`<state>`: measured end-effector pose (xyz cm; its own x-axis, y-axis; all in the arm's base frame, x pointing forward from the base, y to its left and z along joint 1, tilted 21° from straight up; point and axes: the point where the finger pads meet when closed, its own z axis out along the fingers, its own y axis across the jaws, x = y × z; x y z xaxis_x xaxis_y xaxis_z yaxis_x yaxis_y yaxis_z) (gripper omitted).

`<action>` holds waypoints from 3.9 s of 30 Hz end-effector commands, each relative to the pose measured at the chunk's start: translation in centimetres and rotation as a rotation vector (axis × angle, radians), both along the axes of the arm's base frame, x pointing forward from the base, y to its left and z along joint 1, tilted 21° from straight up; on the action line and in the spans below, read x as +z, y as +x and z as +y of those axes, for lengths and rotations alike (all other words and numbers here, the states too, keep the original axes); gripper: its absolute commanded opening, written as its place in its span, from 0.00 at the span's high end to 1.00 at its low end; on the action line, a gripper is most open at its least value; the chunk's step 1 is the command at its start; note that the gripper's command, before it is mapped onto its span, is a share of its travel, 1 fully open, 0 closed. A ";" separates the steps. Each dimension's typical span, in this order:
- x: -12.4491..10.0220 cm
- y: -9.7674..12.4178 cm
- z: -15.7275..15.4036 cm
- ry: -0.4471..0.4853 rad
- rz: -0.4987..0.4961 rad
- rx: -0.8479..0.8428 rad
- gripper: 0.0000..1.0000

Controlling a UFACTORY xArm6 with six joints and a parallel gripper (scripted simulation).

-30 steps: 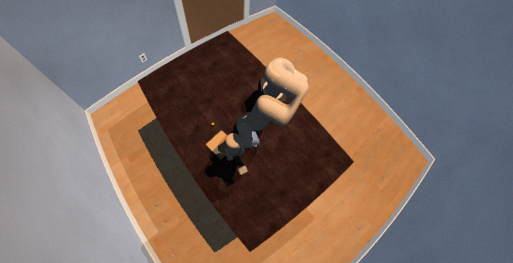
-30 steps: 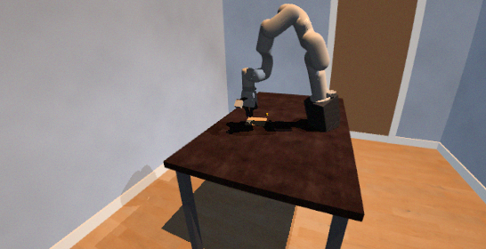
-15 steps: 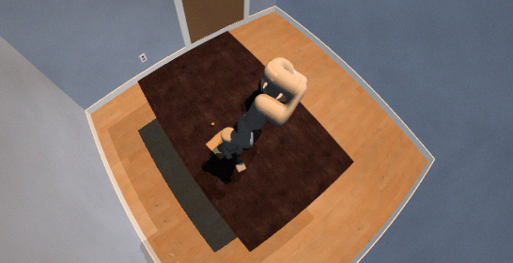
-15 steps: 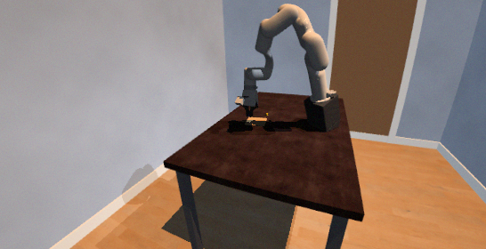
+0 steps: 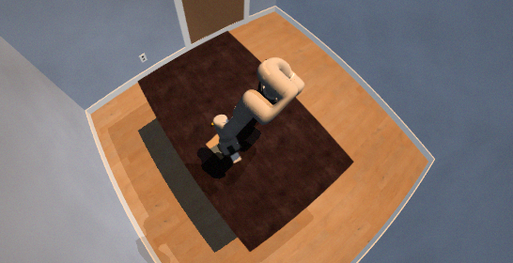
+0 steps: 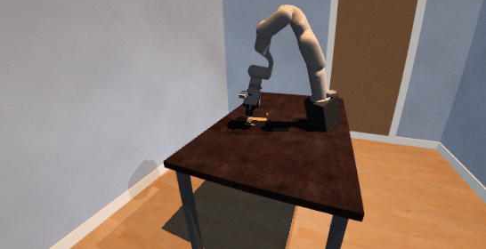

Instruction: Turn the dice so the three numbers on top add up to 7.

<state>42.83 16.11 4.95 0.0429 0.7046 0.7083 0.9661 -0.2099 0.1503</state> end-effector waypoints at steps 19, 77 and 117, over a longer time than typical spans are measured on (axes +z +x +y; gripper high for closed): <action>-0.6 -0.5 -0.7 0.380 -0.092 0.061 0.89; -7.8 1.2 1.4 0.380 -0.092 0.061 0.89; -8.9 1.4 1.7 0.380 -0.092 0.061 0.89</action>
